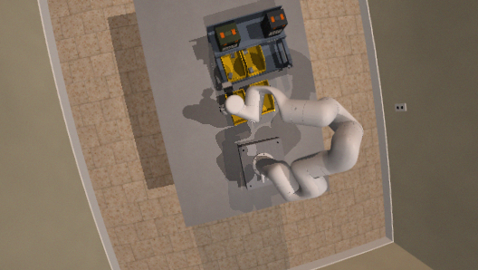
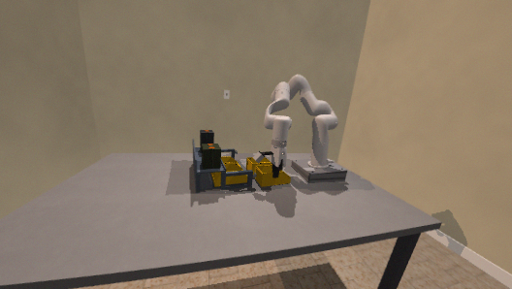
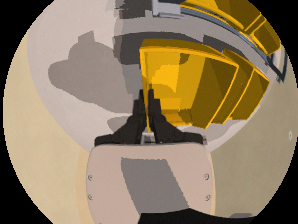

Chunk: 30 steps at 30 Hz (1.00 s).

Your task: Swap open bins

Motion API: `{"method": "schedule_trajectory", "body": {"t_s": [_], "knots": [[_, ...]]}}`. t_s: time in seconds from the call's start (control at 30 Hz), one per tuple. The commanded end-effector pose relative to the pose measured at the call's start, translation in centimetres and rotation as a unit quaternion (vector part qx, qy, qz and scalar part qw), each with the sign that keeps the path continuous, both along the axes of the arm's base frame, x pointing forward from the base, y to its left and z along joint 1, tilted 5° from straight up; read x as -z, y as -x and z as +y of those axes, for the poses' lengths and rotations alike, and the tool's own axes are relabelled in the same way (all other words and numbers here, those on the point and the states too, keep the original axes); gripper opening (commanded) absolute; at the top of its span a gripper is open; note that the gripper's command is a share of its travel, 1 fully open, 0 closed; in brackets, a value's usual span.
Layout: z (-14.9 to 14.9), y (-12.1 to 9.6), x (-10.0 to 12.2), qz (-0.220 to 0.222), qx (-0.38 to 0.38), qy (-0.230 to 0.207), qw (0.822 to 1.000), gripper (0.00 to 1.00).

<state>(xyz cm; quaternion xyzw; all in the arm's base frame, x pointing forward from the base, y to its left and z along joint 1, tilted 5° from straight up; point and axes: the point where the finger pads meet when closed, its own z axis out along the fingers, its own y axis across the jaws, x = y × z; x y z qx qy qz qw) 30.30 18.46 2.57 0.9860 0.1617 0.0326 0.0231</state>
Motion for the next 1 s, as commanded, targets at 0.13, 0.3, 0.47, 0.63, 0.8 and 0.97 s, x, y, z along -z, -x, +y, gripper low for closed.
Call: {"method": "schedule_trajectory", "body": {"t_s": [0.13,0.3,0.47,0.63,0.8,0.97], "knots": [[0.01,0.00,0.41,0.000,0.000,0.000,1.000,0.00],[0.01,0.00,0.43,0.000,0.000,0.000,1.000,0.00],[0.01,0.00,0.43,0.000,0.000,0.000,1.000,0.00],[0.01,0.00,0.43,0.000,0.000,0.000,1.000,0.26],[0.01,0.00,0.43,0.000,0.000,0.000,1.000,0.26],[0.01,0.00,0.43,0.000,0.000,0.000,1.000,0.26]]}}
